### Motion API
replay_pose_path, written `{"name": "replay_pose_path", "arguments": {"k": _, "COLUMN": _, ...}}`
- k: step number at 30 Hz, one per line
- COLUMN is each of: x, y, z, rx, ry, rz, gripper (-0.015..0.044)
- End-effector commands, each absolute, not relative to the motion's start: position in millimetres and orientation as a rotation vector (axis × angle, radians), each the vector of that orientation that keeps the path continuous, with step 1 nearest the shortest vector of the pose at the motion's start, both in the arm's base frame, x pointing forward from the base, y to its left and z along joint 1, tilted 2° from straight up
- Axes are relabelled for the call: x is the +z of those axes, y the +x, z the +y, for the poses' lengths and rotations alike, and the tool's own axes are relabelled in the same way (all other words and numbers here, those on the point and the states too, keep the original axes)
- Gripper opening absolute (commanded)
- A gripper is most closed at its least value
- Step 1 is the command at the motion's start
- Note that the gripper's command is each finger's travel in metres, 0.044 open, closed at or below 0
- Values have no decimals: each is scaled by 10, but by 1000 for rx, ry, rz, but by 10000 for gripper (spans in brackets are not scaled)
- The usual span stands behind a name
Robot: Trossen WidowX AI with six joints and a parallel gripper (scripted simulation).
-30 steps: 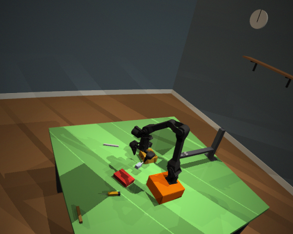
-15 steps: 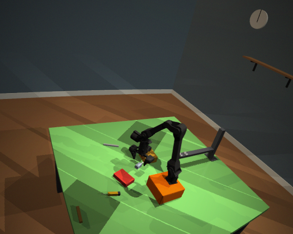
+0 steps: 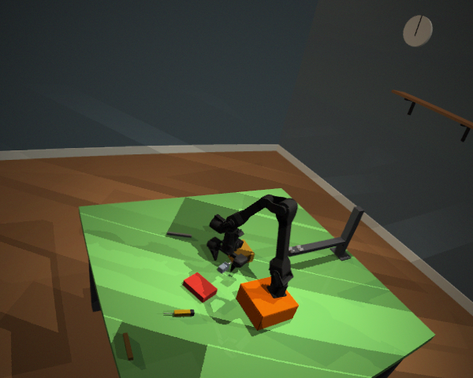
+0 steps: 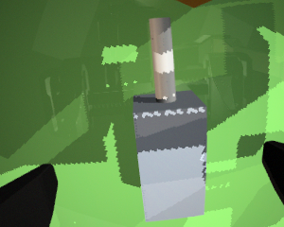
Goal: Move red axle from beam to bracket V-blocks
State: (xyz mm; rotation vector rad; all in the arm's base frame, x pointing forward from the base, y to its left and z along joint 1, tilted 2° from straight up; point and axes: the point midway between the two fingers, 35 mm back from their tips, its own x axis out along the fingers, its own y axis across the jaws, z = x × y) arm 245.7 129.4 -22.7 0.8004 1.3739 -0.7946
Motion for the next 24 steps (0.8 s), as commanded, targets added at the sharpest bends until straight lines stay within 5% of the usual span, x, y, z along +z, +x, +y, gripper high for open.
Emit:
{"name": "replay_pose_path", "arguments": {"k": 1, "x": -305, "y": 2429, "z": 1281, "rx": -797, "ry": 795, "rz": 1382, "gripper": 440}}
{"name": "replay_pose_path", "arguments": {"k": 9, "x": -408, "y": 2426, "z": 1275, "rx": -797, "ry": 794, "rz": 1382, "gripper": 440}}
{"name": "replay_pose_path", "arguments": {"k": 22, "x": -408, "y": 2426, "z": 1275, "rx": -797, "ry": 794, "rz": 1382, "gripper": 99}}
{"name": "replay_pose_path", "arguments": {"k": 24, "x": -408, "y": 2426, "z": 1275, "rx": -797, "ry": 794, "rz": 1382, "gripper": 85}}
